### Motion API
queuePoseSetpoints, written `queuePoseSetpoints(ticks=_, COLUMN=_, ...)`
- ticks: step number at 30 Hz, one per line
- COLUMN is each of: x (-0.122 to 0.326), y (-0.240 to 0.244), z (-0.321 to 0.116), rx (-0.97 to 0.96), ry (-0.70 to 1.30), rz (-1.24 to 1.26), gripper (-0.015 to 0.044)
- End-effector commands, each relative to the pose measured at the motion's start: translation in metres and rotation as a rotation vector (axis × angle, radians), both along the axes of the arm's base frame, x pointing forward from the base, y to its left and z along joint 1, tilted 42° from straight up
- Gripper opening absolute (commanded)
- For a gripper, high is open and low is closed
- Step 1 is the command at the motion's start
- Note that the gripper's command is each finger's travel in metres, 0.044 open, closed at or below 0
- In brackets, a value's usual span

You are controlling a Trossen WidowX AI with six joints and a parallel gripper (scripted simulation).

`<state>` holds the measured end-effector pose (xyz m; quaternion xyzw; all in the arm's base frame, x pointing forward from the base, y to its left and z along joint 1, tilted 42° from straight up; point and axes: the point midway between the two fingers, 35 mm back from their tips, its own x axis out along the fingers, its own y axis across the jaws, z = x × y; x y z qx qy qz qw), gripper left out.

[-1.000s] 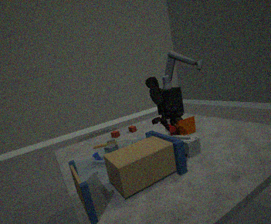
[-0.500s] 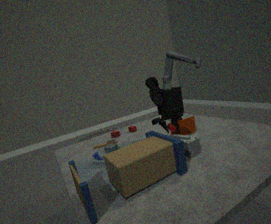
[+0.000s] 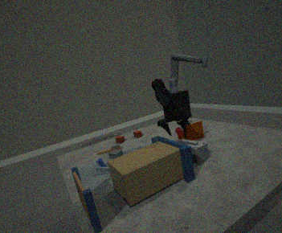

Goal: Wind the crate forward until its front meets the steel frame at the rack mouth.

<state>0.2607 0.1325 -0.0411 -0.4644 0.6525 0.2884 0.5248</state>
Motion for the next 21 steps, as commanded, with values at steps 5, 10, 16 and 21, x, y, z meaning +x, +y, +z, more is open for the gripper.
queuePoseSetpoints(ticks=5, x=0.007, y=0.028, z=0.033, rx=0.010, ry=-0.010, rz=0.001, gripper=0.0440)
queuePoseSetpoints(ticks=10, x=0.001, y=0.034, z=0.046, rx=0.010, ry=-0.009, rz=0.001, gripper=0.0440)
queuePoseSetpoints(ticks=16, x=-0.020, y=0.050, z=0.087, rx=0.010, ry=-0.006, rz=0.001, gripper=0.0440)
queuePoseSetpoints(ticks=21, x=-0.013, y=0.060, z=0.075, rx=-0.013, ry=0.006, rz=0.006, gripper=0.0440)
